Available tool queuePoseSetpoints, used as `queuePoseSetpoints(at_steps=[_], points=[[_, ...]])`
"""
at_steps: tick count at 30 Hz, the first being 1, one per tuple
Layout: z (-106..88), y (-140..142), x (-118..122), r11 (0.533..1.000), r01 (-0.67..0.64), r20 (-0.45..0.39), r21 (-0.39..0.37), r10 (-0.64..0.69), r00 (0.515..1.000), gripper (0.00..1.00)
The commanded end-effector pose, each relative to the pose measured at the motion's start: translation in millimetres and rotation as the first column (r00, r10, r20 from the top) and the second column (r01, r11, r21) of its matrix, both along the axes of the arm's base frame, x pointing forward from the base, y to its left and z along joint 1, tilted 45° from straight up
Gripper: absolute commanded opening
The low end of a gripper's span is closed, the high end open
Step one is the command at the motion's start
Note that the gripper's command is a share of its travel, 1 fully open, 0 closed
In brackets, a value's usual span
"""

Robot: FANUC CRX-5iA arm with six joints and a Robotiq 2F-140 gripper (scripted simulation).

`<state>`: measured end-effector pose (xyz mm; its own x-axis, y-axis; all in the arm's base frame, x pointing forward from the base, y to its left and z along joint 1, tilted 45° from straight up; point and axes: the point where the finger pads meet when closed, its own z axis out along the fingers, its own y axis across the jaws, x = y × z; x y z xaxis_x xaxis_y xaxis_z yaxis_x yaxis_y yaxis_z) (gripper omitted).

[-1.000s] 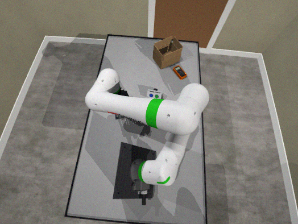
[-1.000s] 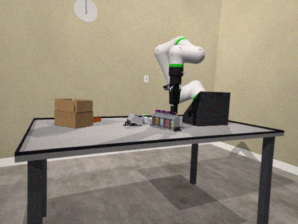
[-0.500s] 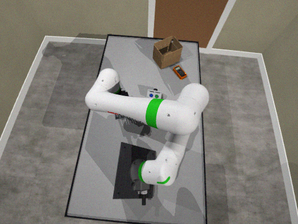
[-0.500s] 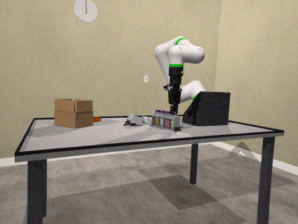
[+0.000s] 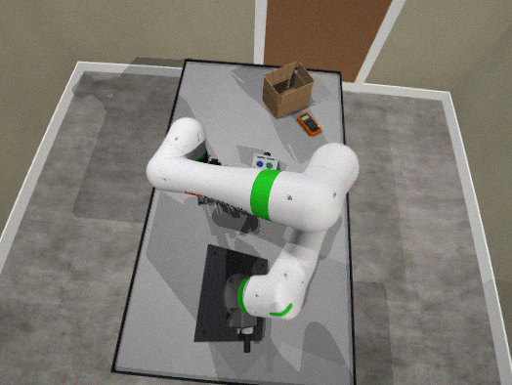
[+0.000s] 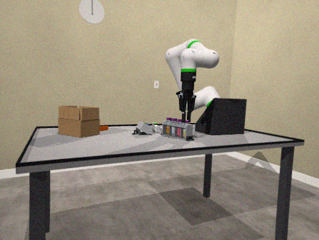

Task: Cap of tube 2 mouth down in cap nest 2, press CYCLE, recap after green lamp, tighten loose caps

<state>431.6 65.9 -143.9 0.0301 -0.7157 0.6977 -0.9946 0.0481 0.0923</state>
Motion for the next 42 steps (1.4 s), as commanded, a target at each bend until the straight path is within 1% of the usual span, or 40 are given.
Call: queuePoseSetpoints(at_steps=[1,3,7,8,18,20,22,36,37,39,40,42], points=[[0.2,0.7,0.6,0.999,0.053,0.057,-0.006,-0.053,0.997,0.3],[0.2,0.7,0.6,0.997,0.073,0.077,-0.008,-0.073,0.994,0.3],[0.1,0.6,0.6,0.997,0.073,0.077,-0.007,-0.073,0.994,0.3],[0.7,1.2,0.7,0.997,0.073,0.077,-0.007,-0.073,0.994,0.41],[0.7,1.2,0.7,0.997,0.073,0.077,-0.008,-0.072,0.994,0.41],[5.0,5.4,1.2,0.997,0.073,0.077,-0.007,-0.073,0.994,0.41],[5.0,5.4,1.2,0.997,0.073,0.077,-0.007,-0.073,0.994,0.41],[33.1,33.0,5.0,0.997,0.073,0.077,-0.007,-0.073,0.994,0.41],[38.7,27.0,6.4,1.0,0.014,0.019,-0.002,-0.014,1.0,0.41],[38.7,27.0,6.4,1.0,0.014,0.019,-0.002,-0.014,1.0,0.41],[44.4,21.0,7.8,0.999,-0.045,-0.039,0.007,0.045,0.998,0.41],[55.7,9.1,10.6,0.986,-0.16,-0.153,0.035,0.164,0.975,0.41]])
